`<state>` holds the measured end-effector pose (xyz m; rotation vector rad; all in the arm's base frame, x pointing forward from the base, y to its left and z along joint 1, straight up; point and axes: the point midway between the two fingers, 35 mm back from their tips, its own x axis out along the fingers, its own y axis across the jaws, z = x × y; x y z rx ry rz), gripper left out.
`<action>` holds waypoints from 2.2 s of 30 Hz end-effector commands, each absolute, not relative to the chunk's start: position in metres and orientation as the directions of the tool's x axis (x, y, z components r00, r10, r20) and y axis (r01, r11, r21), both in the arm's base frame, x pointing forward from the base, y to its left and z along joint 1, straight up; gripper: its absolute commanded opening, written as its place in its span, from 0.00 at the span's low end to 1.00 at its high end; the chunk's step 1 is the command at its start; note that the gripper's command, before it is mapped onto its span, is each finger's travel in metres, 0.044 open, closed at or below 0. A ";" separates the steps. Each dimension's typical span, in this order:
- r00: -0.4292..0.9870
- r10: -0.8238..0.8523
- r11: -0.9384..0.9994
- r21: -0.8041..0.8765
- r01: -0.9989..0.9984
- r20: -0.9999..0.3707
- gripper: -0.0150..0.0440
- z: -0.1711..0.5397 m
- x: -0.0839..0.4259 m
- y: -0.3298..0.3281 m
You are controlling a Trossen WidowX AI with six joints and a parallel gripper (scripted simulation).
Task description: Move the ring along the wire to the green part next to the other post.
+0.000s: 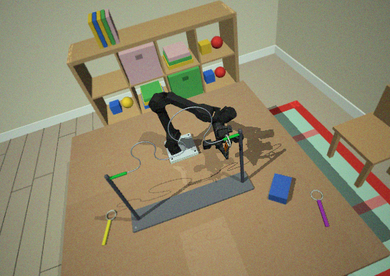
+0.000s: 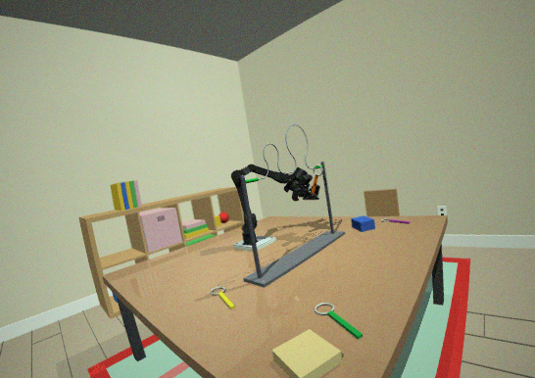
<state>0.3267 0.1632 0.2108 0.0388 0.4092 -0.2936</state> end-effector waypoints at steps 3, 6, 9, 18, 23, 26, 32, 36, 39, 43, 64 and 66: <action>0.876 -0.277 0.956 -0.020 0.294 -0.395 0.00 0.210 0.327 0.163; 0.876 -0.277 0.956 -0.020 0.294 -0.395 0.00 0.210 0.327 0.163; 0.876 -0.274 0.957 -0.022 0.289 -0.397 0.09 0.211 0.327 0.163; 0.876 -0.274 0.957 -0.022 0.289 -0.398 0.49 0.211 0.326 0.164; 0.873 -0.275 0.956 -0.020 0.292 -0.402 0.53 0.215 0.314 0.168; 0.872 -0.276 0.956 -0.020 0.293 -0.404 0.53 0.221 0.301 0.172; 0.874 -0.277 0.956 -0.019 0.293 -0.399 0.53 0.229 0.283 0.177; 0.874 -0.277 0.956 -0.019 0.293 -0.399 0.53 0.229 0.283 0.177; 0.874 -0.277 0.956 -0.019 0.293 -0.399 0.53 0.229 0.283 0.177; 0.874 -0.277 0.956 -0.019 0.293 -0.399 0.53 0.229 0.283 0.177; 0.874 -0.272 0.958 -0.024 0.287 -0.402 0.97 0.249 0.240 0.190; 0.874 -0.272 0.958 -0.024 0.287 -0.402 1.00 0.249 0.240 0.190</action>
